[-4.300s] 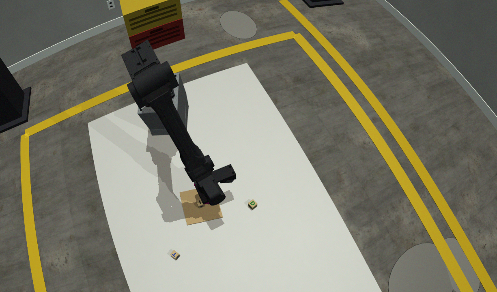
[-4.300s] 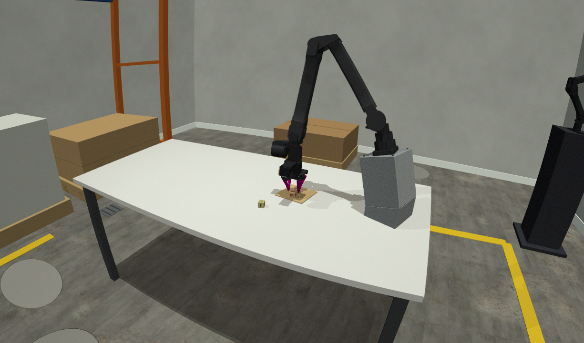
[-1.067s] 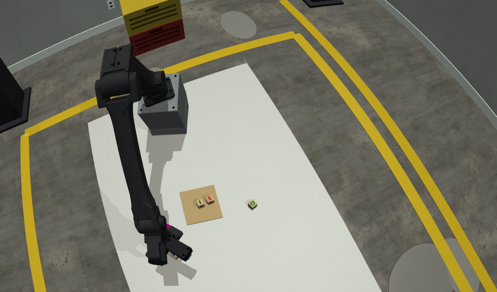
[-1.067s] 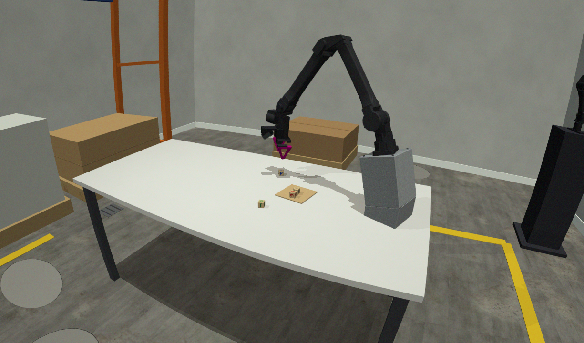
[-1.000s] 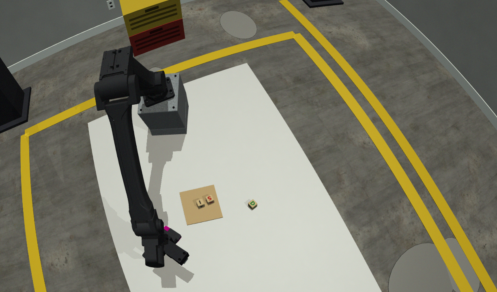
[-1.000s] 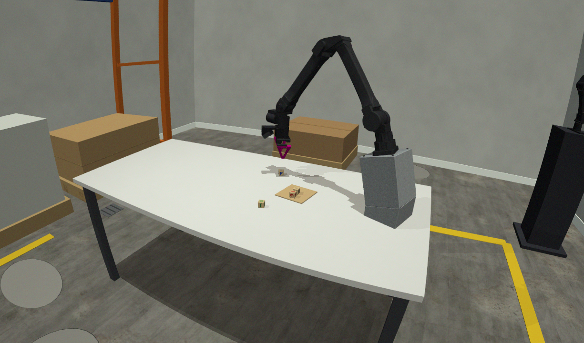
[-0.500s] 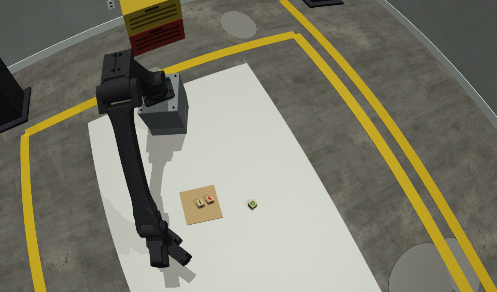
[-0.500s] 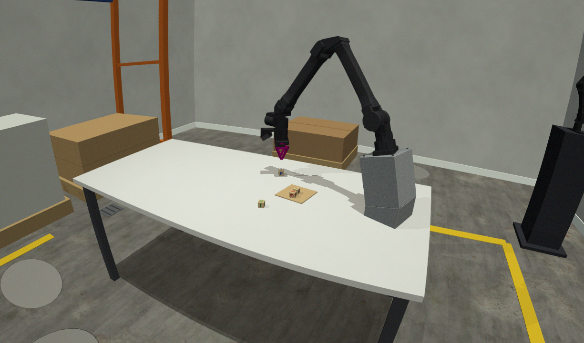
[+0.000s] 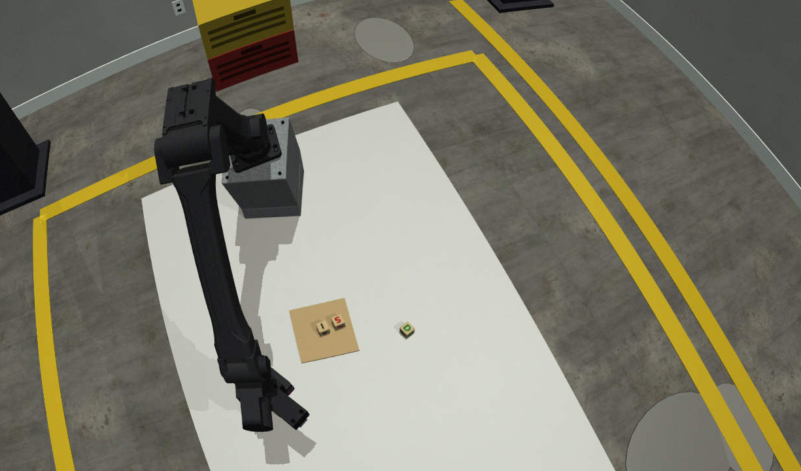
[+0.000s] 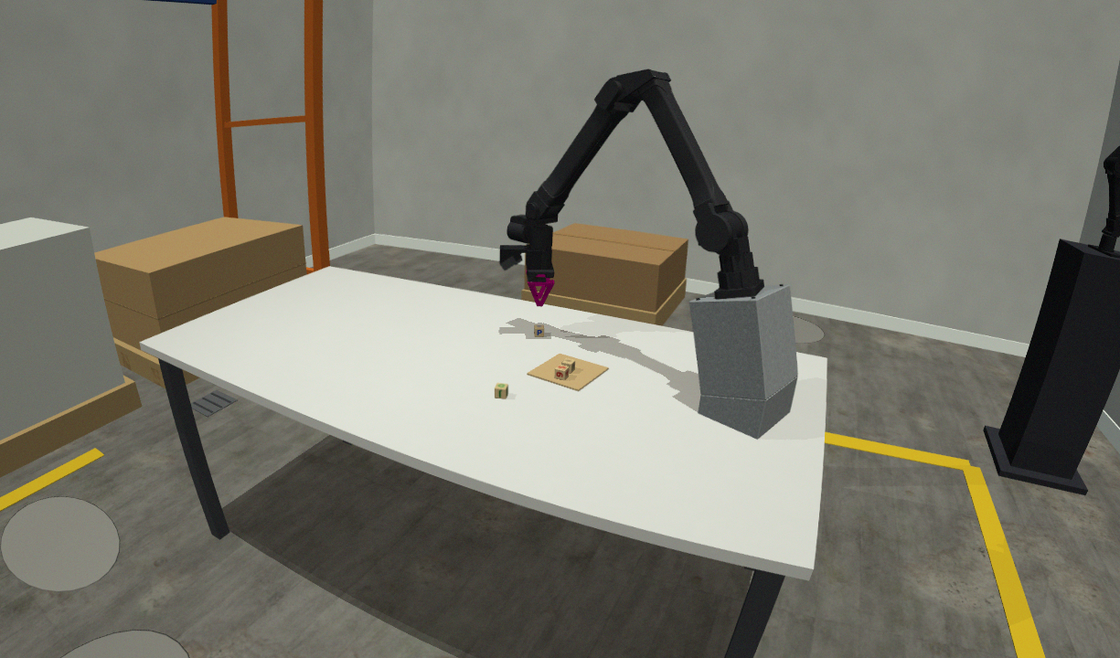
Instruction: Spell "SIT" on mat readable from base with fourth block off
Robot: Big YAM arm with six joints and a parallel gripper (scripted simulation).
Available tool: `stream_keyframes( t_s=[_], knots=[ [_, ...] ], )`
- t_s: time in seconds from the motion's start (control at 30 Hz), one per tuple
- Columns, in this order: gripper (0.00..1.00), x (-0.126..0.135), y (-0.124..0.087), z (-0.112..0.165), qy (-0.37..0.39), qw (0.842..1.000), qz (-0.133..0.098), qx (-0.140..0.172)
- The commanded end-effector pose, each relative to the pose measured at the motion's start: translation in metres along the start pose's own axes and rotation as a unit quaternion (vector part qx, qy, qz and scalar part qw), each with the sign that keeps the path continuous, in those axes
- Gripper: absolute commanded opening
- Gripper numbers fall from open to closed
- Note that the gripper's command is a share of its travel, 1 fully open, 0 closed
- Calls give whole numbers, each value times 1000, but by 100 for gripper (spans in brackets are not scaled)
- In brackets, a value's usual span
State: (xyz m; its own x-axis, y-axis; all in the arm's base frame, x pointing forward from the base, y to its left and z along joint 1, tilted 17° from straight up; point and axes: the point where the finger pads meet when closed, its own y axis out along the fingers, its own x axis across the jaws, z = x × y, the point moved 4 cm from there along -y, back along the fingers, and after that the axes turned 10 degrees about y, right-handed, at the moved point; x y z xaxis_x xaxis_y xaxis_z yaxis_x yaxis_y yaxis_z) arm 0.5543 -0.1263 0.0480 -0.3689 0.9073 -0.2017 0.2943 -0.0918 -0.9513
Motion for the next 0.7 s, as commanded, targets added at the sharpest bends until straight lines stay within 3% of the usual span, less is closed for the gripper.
stream_keyframes(
  t_s=[0.0, 0.67],
  knots=[
    [60, -5, 5, -3, 9, 1000, -4, 3],
    [60, -13, 7, -14, 10, 1000, 8, -13]
  ],
)
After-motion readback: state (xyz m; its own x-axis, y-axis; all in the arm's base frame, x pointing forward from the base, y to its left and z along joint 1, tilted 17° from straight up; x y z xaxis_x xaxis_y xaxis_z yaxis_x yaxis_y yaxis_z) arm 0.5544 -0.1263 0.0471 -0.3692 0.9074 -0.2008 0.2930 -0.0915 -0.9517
